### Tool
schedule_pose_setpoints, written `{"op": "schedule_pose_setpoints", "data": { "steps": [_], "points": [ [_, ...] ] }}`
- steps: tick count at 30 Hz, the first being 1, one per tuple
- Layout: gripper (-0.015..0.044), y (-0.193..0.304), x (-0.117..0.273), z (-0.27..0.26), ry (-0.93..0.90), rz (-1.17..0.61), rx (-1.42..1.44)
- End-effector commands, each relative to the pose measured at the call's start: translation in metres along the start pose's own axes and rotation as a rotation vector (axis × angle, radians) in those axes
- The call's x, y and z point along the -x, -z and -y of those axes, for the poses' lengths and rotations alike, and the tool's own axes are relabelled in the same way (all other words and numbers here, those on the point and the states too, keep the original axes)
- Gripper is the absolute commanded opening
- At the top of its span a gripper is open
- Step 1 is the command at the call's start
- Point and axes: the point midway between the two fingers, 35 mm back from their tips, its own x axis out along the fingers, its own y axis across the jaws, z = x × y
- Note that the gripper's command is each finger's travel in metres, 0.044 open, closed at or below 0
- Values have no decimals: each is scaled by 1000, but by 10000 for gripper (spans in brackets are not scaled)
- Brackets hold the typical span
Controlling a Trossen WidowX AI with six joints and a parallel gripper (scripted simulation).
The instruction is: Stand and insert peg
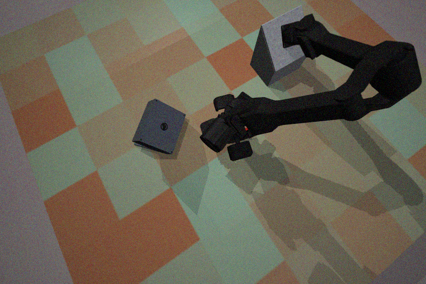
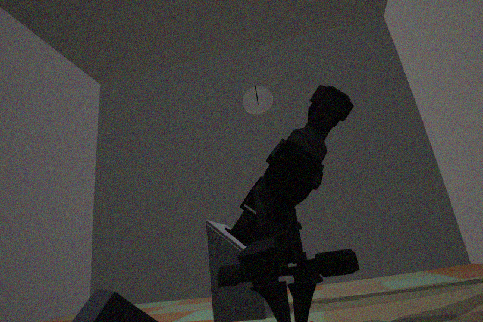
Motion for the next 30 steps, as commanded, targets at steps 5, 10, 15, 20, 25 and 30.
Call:
{"op": "schedule_pose_setpoints", "data": {
  "steps": [5,10,15,20,25,30],
  "points": [
    [50,3,4,0,1,62,-1],
    [50,5,7,0,1,105,-1],
    [50,6,10,0,1,149,-1],
    [50,8,12,0,1,192,-1],
    [50,11,15,0,1,235,-2],
    [50,13,17,0,1,278,-2]
  ]
}}
